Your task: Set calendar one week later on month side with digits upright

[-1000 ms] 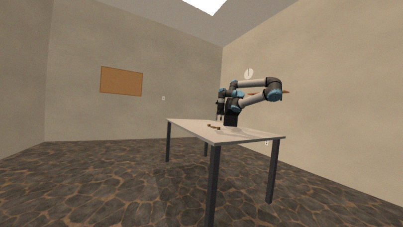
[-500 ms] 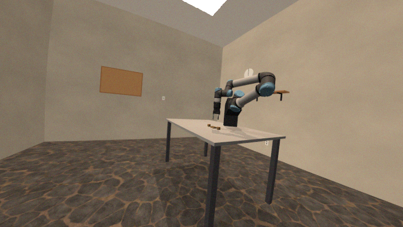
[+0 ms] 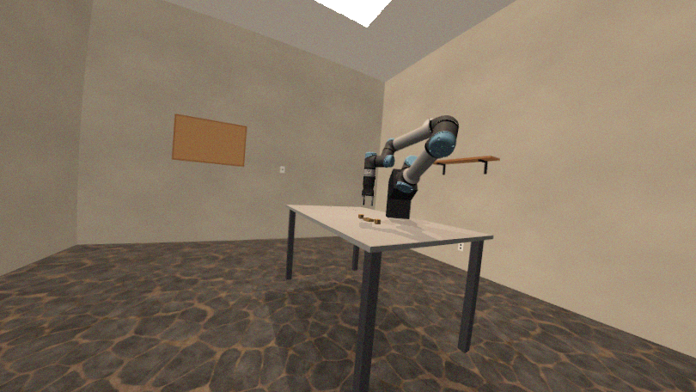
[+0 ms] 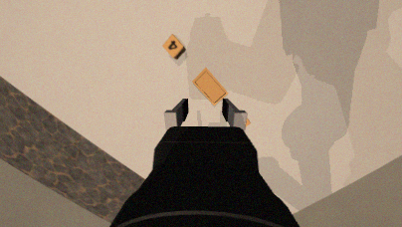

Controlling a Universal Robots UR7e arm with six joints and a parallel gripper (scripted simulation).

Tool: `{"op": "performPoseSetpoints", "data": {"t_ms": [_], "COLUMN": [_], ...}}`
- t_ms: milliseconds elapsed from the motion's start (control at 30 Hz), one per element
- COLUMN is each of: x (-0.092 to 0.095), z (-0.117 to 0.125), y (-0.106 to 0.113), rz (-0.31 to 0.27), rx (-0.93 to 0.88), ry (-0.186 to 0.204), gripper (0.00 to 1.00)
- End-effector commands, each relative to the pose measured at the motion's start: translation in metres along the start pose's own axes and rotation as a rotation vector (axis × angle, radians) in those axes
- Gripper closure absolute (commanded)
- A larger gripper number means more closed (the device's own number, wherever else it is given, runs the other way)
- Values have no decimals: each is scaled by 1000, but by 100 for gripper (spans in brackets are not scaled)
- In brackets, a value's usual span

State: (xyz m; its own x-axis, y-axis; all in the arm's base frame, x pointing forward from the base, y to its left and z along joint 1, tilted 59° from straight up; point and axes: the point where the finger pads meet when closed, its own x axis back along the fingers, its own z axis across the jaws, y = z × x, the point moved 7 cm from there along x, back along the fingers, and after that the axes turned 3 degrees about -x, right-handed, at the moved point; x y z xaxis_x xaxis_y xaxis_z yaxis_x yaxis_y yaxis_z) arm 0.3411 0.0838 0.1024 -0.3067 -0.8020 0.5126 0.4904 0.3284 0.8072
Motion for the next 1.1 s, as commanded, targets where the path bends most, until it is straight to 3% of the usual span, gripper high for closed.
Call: {"op": "performPoseSetpoints", "data": {"t_ms": [0,367,667,1067], "x": [1,-2,-9,-14], "z": [-19,-38,-58,-67], "y": [-17,-40,-72,-92], "rz": [1,0,-3,-5], "rx": [-174,-386,-652,-804], "ry": [-6,-5,-2,0], "gripper": [0,0,0,0]}}
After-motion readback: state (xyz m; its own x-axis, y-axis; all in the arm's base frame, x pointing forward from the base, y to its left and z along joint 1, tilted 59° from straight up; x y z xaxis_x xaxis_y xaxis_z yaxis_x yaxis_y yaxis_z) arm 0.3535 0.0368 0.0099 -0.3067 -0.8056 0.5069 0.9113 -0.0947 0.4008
